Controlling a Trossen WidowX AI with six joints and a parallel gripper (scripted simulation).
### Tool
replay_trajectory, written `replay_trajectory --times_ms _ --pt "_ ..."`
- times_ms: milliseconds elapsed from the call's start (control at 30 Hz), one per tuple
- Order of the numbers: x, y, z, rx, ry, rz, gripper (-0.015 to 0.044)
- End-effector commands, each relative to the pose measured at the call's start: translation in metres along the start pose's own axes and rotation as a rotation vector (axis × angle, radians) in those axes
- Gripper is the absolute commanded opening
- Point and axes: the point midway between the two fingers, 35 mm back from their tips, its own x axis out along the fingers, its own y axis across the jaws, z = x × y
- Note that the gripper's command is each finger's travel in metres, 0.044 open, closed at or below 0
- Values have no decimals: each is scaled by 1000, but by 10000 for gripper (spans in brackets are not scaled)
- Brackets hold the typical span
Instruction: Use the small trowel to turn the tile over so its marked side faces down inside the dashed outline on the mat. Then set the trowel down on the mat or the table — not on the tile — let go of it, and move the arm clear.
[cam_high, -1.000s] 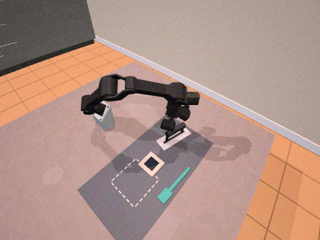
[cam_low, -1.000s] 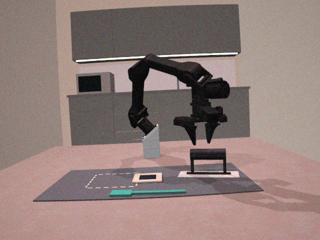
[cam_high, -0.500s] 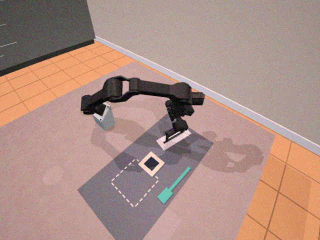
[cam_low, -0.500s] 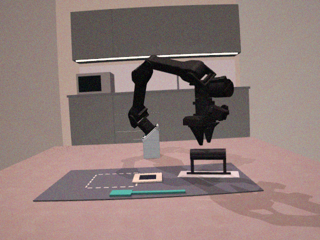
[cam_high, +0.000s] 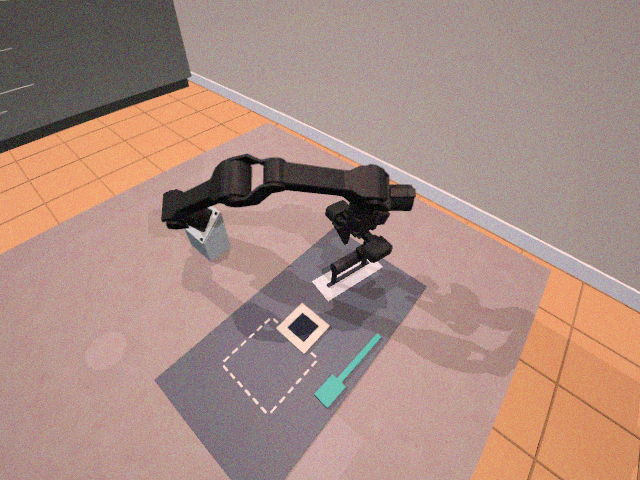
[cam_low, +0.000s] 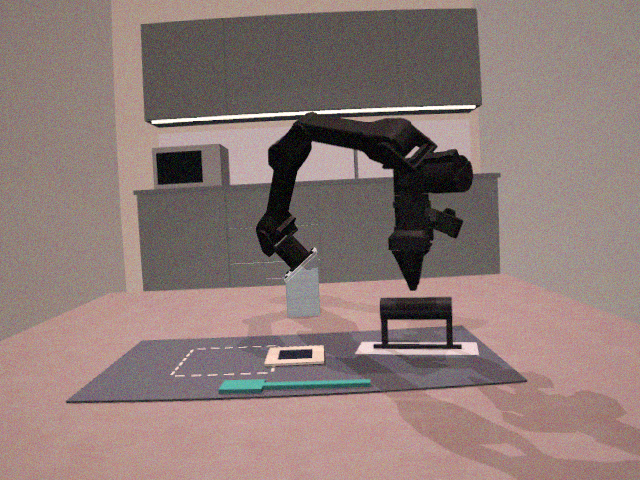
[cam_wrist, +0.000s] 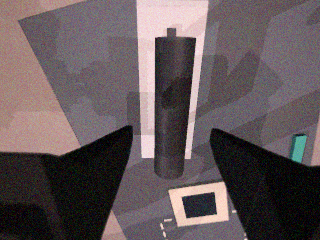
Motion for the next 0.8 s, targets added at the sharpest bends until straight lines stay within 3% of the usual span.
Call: replay_trajectory --times_ms 0,767 --pt "1 -2 0 -13 0 -5 270" --pt "39 -3 1 -12 1 -6 270"
